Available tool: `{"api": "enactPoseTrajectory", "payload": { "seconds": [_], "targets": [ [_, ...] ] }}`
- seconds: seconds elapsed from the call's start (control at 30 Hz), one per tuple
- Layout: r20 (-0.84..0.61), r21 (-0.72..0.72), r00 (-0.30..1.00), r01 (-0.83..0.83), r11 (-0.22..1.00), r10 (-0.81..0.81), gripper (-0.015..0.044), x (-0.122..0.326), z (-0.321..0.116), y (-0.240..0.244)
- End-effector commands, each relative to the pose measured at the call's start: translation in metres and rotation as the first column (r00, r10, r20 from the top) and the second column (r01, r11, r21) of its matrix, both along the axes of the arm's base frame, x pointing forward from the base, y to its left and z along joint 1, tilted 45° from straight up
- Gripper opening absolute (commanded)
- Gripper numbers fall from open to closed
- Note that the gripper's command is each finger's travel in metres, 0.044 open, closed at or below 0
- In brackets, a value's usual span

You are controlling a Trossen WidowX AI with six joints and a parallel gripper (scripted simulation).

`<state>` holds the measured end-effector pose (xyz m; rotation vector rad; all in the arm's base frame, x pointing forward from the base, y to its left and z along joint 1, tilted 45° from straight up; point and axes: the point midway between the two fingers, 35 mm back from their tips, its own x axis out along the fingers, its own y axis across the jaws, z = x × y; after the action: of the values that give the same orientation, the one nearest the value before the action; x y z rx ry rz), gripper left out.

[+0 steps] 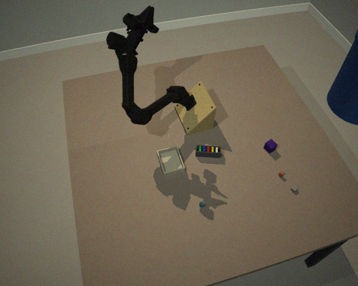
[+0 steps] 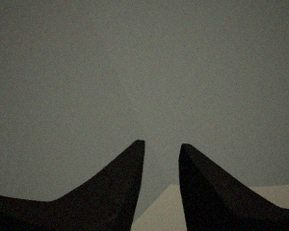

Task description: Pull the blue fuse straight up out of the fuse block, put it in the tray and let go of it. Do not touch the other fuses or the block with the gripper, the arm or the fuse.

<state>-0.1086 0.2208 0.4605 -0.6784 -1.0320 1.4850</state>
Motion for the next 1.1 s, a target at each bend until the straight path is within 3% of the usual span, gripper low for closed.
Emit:
{"api": "enactPoseTrajectory", "payload": {
  "seconds": [0.0,0.3,0.63,0.87,1.07],
  "targets": [
    [-0.043,-0.159,0.984,0.164,0.974,-0.173,0.0074,0.021,-0.041,0.045],
    [-0.146,-0.453,0.793,0.478,0.752,-0.592,0.0074,0.112,-0.129,0.105],
    [-0.159,-0.704,0.288,0.637,0.312,-0.944,0.0074,0.237,-0.228,0.098],
    [-0.091,-0.810,-0.184,0.585,-0.034,-0.979,0.0074,0.315,-0.293,0.047],
    [-0.002,-0.852,-0.576,0.429,-0.300,-0.817,0.0074,0.363,-0.342,-0.021]
  ]
}}
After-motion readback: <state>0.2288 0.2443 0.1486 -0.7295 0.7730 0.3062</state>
